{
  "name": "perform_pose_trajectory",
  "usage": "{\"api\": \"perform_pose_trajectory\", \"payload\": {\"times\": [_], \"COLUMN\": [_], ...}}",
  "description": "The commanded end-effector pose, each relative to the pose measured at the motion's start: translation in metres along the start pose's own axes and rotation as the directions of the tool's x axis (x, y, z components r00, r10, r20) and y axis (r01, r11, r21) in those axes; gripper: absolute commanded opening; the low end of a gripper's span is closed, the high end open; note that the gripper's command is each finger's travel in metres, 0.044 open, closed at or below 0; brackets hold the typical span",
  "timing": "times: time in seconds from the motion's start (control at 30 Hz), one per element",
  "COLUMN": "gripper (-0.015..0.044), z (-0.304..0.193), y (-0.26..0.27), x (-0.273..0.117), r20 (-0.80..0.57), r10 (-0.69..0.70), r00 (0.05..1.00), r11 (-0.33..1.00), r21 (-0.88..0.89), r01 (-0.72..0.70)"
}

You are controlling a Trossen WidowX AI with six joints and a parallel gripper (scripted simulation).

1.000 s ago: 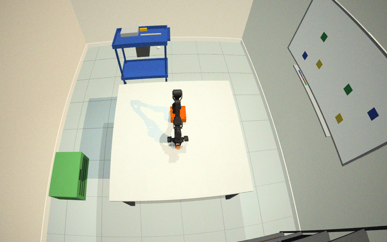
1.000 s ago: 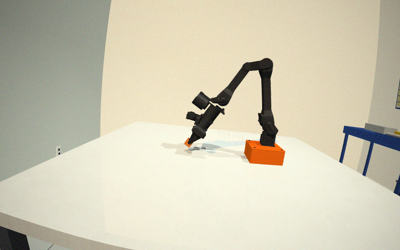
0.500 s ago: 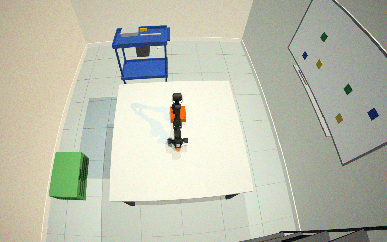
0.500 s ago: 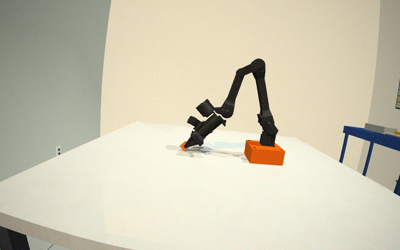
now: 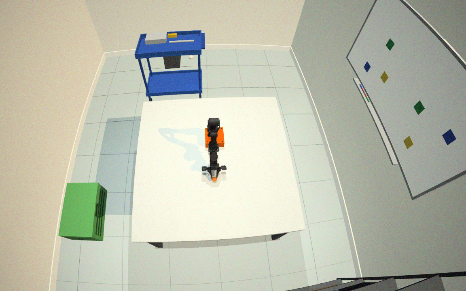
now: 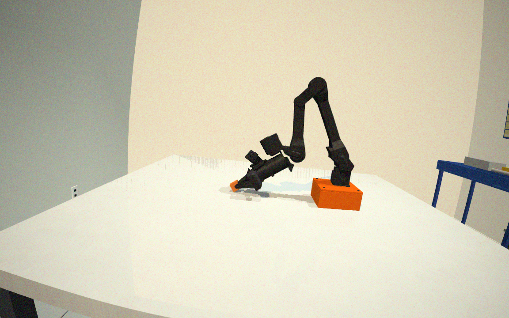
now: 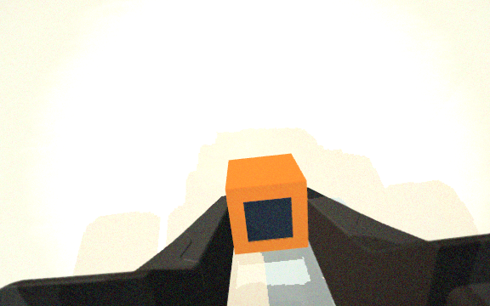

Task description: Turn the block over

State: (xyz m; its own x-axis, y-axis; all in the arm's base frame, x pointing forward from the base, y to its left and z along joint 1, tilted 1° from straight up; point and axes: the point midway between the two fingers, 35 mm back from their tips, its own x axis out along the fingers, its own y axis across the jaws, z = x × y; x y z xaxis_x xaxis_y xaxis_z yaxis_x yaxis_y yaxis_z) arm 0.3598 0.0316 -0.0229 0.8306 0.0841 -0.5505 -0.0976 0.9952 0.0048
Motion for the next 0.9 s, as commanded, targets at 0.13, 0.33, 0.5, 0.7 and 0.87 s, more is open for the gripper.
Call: {"api": "perform_pose_trajectory", "payload": {"times": [0.13,0.33,0.5,0.7,0.87], "gripper": [0.0,0.0,0.0,0.0,0.0105], "z": [-0.0065,-0.0053,-0.0053,-0.0053,-0.0053], "y": [0.0011,0.0011,0.0011,0.0011,0.0011], "x": [-0.0113,-0.0129,-0.0129,-0.0129,-0.0129], "r20": [0.076,0.099,0.099,0.099,0.099], "r10": [0.006,0.006,0.006,0.006,0.006], "r00": [0.997,0.995,0.995,0.995,0.995], "r11": [1.0,1.0,1.0,1.0,1.0], "r21": [0.005,0.005,0.005,0.005,0.005], "r01": [-0.006,-0.006,-0.006,-0.006,-0.006]}}
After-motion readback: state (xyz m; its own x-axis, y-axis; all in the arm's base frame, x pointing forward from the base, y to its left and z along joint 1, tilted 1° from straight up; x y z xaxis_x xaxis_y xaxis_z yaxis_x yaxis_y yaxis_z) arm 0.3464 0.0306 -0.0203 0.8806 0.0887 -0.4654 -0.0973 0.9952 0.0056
